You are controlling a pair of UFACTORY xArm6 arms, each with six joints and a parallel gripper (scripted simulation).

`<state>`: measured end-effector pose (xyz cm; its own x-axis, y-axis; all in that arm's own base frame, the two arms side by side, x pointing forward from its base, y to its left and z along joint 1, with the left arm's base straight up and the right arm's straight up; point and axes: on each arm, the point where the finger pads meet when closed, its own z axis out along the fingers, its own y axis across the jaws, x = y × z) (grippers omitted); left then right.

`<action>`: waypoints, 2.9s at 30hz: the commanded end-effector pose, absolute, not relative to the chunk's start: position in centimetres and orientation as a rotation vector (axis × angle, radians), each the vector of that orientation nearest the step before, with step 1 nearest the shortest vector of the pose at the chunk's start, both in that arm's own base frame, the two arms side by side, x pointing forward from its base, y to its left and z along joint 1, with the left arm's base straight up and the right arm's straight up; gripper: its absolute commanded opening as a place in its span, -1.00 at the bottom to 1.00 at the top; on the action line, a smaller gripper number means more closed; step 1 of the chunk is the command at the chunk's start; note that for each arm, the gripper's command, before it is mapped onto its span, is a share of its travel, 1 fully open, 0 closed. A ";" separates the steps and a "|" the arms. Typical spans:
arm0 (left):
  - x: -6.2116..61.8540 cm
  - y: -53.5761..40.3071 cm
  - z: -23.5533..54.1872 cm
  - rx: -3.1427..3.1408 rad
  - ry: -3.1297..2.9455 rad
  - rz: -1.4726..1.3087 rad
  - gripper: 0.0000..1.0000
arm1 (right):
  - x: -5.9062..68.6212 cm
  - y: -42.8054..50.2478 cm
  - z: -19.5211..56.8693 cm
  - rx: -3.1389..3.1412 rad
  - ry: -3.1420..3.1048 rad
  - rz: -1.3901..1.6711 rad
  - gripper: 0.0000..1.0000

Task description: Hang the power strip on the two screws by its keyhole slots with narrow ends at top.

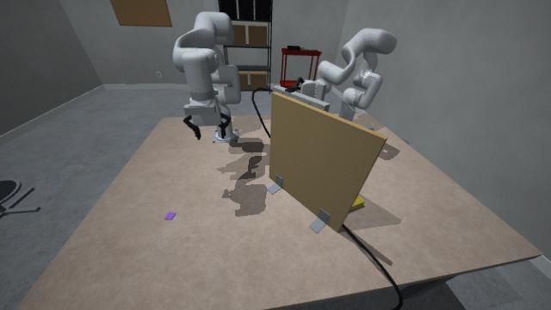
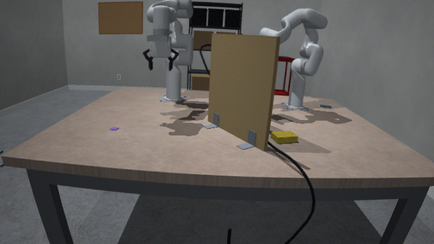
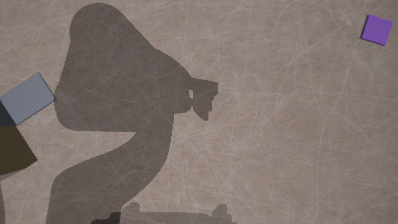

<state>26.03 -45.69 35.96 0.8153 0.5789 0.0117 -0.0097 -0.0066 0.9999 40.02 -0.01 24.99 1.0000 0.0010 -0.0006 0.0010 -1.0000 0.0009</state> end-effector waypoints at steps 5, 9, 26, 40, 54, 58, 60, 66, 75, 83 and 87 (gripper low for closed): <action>26.3 -45.7 36.2 1.509 0.486 0.495 -1.00 | 40.1 0.0 25.2 3.141 0.002 0.006 1.00; 27.2 -45.6 35.9 1.508 0.488 0.504 -1.00 | 40.1 0.0 25.2 3.141 0.002 0.006 1.00; 38.0 -44.3 32.5 1.477 0.481 0.557 -1.00 | 40.1 0.0 25.2 3.141 0.002 0.006 1.00; 45.9 -41.4 27.4 1.486 0.483 0.505 -1.00 | 40.1 0.0 25.2 3.141 0.002 0.006 1.00; 46.3 -40.8 26.0 1.506 0.486 0.491 -1.00 | 40.1 0.0 25.2 3.141 0.002 0.006 1.00; 46.3 -40.8 26.0 1.506 0.486 0.491 -1.00 | 40.1 0.0 25.2 3.141 0.002 0.006 1.00; 46.2 -40.8 26.0 1.508 0.487 0.493 -1.00 | 40.1 0.0 25.2 3.141 0.002 0.006 1.00; 46.1 -40.8 26.1 1.509 0.488 0.494 -1.00 | 40.0 0.8 25.1 3.165 0.001 0.010 1.00; 46.1 -40.8 26.1 1.509 0.488 0.494 -1.00 | 39.2 6.4 25.0 3.340 -0.018 0.032 1.00; 46.1 -40.8 26.1 1.509 0.488 0.494 -1.00 | 38.2 12.0 25.6 3.525 -0.057 0.054 1.00; 46.1 -40.8 26.1 1.509 0.488 0.494 -1.00 | 37.7 14.3 26.0 3.604 -0.080 0.061 1.00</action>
<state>46.02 -40.71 25.78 0.8097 0.5869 0.0003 -0.0010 0.0009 1.0000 38.21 11.06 25.43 0.9993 -0.0348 0.0121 -0.0284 -0.9373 -0.3472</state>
